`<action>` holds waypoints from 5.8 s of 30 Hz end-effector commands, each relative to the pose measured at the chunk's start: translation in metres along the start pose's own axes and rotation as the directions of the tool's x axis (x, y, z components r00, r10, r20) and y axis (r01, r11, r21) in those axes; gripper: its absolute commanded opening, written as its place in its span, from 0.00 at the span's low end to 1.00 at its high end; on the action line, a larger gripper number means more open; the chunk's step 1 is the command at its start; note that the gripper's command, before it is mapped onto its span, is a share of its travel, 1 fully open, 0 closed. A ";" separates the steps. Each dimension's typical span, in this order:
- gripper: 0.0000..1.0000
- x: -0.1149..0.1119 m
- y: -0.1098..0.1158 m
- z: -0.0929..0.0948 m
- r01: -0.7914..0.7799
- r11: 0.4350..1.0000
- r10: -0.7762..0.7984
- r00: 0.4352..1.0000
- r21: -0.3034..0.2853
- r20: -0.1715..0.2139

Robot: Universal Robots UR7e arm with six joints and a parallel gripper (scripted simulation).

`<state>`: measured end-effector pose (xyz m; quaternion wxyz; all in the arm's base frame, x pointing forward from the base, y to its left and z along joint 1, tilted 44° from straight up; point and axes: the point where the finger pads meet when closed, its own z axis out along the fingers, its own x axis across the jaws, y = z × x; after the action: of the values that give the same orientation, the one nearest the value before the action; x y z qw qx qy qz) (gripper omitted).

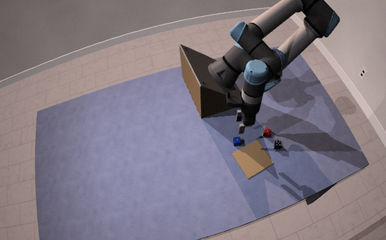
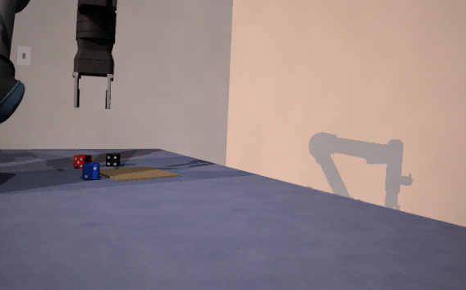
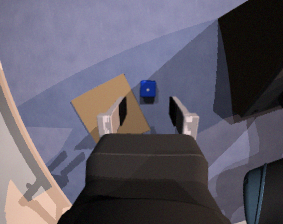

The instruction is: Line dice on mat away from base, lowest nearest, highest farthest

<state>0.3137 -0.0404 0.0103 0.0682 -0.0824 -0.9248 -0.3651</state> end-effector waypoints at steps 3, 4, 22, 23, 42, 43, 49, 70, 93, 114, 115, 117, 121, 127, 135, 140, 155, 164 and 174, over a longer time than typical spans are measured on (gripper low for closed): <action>1.00 -0.001 -0.002 0.002 0.080 0.997 -0.080 0.997 0.001 0.001; 1.00 -0.001 -0.002 0.003 0.100 0.995 -0.100 0.995 0.001 0.001; 1.00 -0.005 -0.006 0.018 0.572 0.820 -0.572 0.820 0.001 0.000; 1.00 -0.006 -0.006 0.020 0.607 0.795 -0.607 0.795 0.001 0.000; 1.00 -0.005 -0.003 0.037 0.942 0.337 -0.942 0.337 0.001 -0.001; 1.00 -0.004 -0.002 0.038 0.952 0.305 -0.952 0.305 0.001 -0.001; 1.00 -0.003 -0.001 0.042 0.981 0.193 -0.981 0.193 0.001 -0.001; 0.87 -0.001 0.001 0.047 1.000 0.026 -1.000 0.026 0.001 -0.001; 0.87 -0.001 0.001 0.047 1.000 0.026 -1.000 0.026 0.001 -0.001; 0.87 -0.001 0.001 0.049 1.000 0.024 -1.000 0.024 0.001 -0.001; 0.87 -0.001 0.001 0.050 1.000 0.024 -1.000 0.024 0.001 -0.001; 0.87 -0.001 0.001 0.051 1.000 0.023 -1.000 0.023 0.001 -0.001; 0.87 -0.001 0.001 0.055 1.000 0.022 -1.000 0.022 0.001 0.000; 0.87 -0.001 0.001 0.063 1.000 0.022 -1.000 0.022 0.001 0.000; 0.87 -0.001 0.001 0.072 1.000 0.022 -1.000 0.022 0.001 0.000; 0.87 -0.001 0.001 0.080 1.000 0.022 -1.000 0.022 0.001 0.000; 0.87 0.000 0.000 0.096 1.000 0.022 -1.000 0.022 0.001 0.000; 0.87 0.000 0.000 0.099 1.000 0.022 -1.000 0.022 0.001 0.000; 0.87 0.000 0.000 0.099 1.000 0.022 -1.000 0.022 0.001 0.000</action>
<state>0.3073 0.0279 -0.0615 -0.2065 0.5878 -0.7187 -0.3088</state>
